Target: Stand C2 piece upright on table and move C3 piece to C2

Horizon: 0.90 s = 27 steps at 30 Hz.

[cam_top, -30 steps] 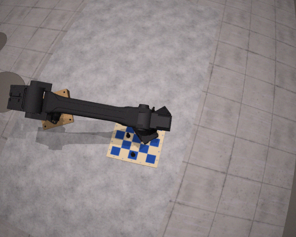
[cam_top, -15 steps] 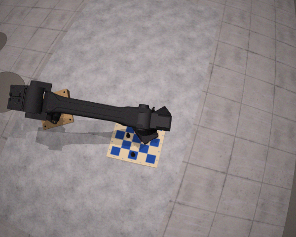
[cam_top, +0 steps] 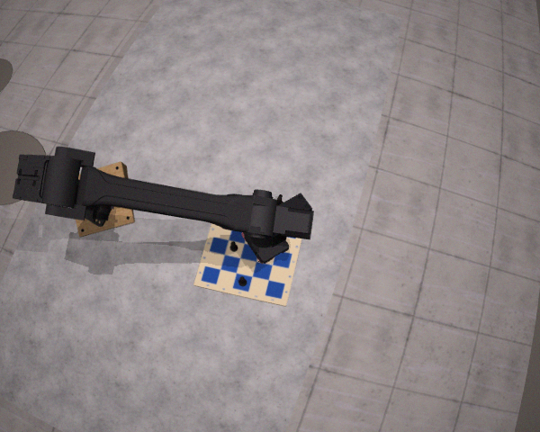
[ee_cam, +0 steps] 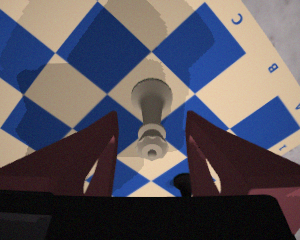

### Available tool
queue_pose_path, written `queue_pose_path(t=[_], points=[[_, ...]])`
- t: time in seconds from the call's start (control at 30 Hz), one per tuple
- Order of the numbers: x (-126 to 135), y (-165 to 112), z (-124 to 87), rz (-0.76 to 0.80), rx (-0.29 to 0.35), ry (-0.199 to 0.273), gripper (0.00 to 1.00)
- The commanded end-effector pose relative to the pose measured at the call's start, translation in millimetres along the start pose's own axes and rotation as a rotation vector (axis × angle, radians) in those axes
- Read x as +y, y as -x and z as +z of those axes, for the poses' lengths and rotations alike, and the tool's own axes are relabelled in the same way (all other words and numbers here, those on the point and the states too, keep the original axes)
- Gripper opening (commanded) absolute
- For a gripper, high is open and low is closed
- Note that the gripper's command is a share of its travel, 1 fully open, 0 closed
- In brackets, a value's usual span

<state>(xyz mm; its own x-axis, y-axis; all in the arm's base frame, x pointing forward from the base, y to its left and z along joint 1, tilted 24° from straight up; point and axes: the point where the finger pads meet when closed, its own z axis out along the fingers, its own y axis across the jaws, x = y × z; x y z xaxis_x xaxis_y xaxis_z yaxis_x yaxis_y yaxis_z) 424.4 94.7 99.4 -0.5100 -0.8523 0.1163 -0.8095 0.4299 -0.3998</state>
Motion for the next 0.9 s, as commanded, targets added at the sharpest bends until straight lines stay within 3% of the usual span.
queue_pose_path(t=[0.0, 0.33, 0.47, 0.8, 0.87], points=[[-12, 2, -2, 0.013, -0.015, -0.01, 0.4], [-12, 2, -3, 0.015, -0.015, -0.011, 0.4], [-25, 8, -28, 0.044, -0.047, -0.037, 0.4], [-19, 13, -80, 0.025, -0.058, -0.042, 0.4], [-19, 13, -80, 0.025, -0.058, -0.042, 0.4]])
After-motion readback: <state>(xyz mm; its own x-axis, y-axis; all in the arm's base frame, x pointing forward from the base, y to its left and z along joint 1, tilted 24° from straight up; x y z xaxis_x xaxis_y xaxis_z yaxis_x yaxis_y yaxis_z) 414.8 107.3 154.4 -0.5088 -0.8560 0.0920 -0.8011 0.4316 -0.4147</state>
